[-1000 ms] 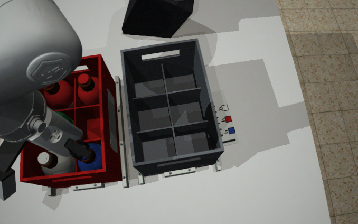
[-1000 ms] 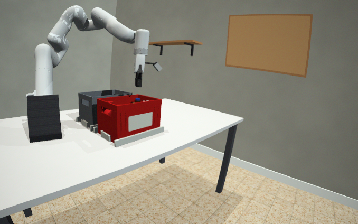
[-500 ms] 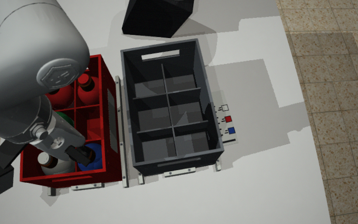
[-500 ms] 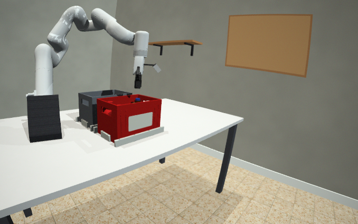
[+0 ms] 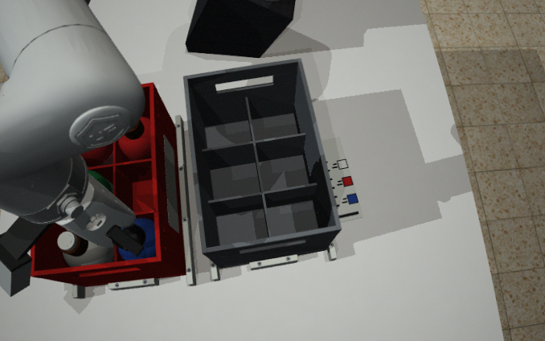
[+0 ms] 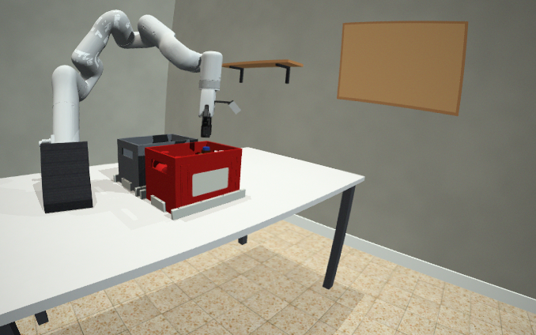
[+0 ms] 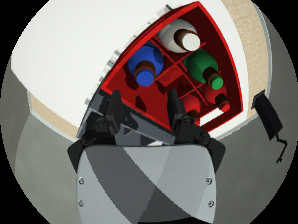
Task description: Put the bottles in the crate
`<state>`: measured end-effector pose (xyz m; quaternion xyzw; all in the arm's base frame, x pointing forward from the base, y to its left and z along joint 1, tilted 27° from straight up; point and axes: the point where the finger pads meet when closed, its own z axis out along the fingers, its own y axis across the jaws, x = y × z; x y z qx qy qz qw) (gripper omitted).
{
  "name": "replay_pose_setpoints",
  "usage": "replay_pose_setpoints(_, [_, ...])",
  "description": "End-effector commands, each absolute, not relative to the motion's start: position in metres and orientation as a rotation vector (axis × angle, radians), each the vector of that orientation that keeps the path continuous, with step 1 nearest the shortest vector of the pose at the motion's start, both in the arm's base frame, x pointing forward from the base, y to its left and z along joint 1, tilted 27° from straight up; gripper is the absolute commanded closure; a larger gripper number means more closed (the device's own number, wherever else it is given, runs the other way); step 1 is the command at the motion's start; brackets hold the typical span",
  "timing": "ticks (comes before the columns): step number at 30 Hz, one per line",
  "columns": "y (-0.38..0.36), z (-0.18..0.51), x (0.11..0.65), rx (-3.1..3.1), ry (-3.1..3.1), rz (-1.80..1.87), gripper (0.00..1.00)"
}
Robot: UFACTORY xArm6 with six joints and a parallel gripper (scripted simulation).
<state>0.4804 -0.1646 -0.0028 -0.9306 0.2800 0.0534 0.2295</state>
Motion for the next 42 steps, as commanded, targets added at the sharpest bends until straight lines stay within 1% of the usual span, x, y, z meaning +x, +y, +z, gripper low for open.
replay_pose_setpoints(1, [-0.164,-0.005,0.482,-2.562,0.771,0.140,0.35])
replay_pose_setpoints(42, [-0.142,-0.047,0.483,-2.562,0.771,0.140,0.35])
